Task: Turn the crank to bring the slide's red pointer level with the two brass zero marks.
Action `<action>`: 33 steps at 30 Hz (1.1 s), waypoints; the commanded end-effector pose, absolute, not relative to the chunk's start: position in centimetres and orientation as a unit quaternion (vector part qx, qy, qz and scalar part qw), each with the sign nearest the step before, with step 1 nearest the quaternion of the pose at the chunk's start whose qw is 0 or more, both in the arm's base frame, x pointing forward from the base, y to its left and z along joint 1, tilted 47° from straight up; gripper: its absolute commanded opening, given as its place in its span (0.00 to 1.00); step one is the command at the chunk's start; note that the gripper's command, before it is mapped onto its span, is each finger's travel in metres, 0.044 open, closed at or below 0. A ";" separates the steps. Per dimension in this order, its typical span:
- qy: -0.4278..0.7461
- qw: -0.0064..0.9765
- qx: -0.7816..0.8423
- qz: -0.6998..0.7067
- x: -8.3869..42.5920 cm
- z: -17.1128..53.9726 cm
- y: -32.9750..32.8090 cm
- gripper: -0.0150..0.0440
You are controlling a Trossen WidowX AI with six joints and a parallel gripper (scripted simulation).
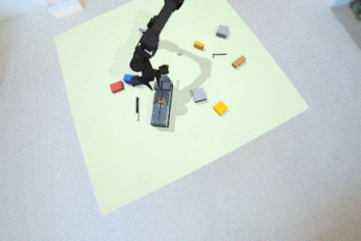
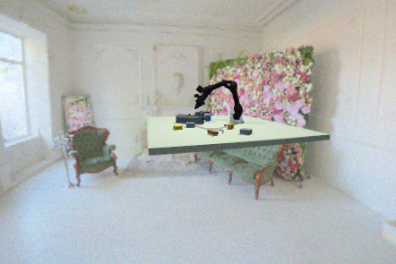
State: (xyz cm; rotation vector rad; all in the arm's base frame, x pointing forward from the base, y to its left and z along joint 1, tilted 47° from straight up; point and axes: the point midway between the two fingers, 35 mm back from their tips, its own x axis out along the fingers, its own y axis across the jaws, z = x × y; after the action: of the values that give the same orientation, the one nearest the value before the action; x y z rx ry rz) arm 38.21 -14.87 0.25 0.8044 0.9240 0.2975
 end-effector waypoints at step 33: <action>0.432 0.808 0.376 0.139 38.2 0.3 -14.9 0.61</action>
State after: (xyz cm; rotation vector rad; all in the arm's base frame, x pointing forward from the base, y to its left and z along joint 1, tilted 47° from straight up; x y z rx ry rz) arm 38.22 -14.85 0.27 0.8057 0.9233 0.2987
